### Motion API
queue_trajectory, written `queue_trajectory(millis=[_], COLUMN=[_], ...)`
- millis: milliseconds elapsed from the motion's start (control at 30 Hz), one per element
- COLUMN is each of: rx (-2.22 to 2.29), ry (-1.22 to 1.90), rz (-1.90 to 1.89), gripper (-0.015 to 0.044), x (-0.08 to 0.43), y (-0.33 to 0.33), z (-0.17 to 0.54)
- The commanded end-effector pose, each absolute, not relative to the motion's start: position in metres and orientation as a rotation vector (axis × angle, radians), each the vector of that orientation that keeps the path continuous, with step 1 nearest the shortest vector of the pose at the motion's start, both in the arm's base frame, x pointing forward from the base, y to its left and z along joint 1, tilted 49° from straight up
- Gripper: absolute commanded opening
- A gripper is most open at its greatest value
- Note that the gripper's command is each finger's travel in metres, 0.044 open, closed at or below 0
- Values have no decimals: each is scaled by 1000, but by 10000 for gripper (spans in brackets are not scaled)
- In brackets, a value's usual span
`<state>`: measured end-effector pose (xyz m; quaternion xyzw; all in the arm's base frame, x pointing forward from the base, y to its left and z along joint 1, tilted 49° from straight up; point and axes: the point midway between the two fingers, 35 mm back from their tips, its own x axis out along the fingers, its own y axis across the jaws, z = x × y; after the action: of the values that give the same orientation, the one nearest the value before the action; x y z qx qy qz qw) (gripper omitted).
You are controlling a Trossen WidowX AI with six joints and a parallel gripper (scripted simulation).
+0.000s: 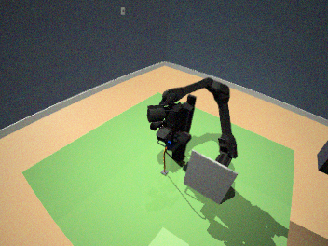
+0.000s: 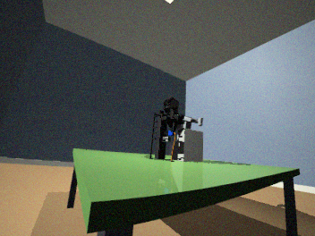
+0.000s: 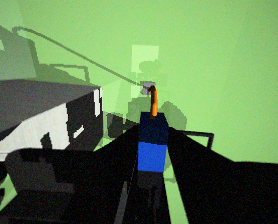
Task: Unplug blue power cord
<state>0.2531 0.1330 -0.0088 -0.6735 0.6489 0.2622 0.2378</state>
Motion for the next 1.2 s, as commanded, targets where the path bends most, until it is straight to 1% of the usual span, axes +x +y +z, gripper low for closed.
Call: queue_trajectory(millis=[0,267,400,567,1167], rx=[-1841,-1841,-1840,-1839,-1839], ry=[1774,1774,1772,1771,1771], rz=[714,714,716,717,717], gripper=[131,341,440,440,440], x=[256,256,256,253,253], y=[128,128,144,177,177], z=[-5,-5,-16,-41,-41])
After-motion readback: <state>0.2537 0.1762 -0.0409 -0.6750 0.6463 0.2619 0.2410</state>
